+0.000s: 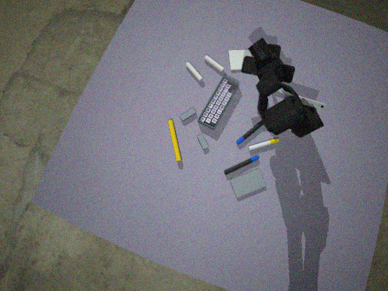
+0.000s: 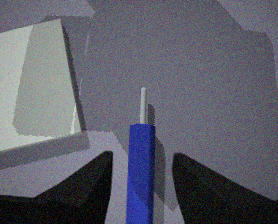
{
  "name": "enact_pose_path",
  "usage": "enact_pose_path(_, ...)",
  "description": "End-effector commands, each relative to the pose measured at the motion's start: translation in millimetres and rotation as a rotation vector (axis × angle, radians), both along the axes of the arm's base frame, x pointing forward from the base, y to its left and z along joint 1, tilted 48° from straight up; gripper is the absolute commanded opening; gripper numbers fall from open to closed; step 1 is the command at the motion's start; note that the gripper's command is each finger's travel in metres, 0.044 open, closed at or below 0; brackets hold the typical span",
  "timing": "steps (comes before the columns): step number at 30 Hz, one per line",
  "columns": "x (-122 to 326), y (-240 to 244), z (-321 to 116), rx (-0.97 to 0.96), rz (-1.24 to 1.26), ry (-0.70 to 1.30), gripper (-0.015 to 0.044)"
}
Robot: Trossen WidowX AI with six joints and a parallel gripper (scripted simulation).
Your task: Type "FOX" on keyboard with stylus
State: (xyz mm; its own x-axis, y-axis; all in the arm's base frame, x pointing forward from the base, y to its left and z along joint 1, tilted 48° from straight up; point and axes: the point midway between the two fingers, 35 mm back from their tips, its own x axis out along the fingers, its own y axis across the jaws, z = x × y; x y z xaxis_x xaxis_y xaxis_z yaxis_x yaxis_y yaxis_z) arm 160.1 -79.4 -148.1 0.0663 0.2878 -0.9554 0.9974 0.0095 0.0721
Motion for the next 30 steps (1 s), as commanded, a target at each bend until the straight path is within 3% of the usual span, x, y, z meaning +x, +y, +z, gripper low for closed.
enact_pose_path(1,-3,4,-2,0.009,-0.004,0.006,0.0150)
enact_pose_path(30,-2,15,-11,0.010,-0.004,0.006,0.0150)
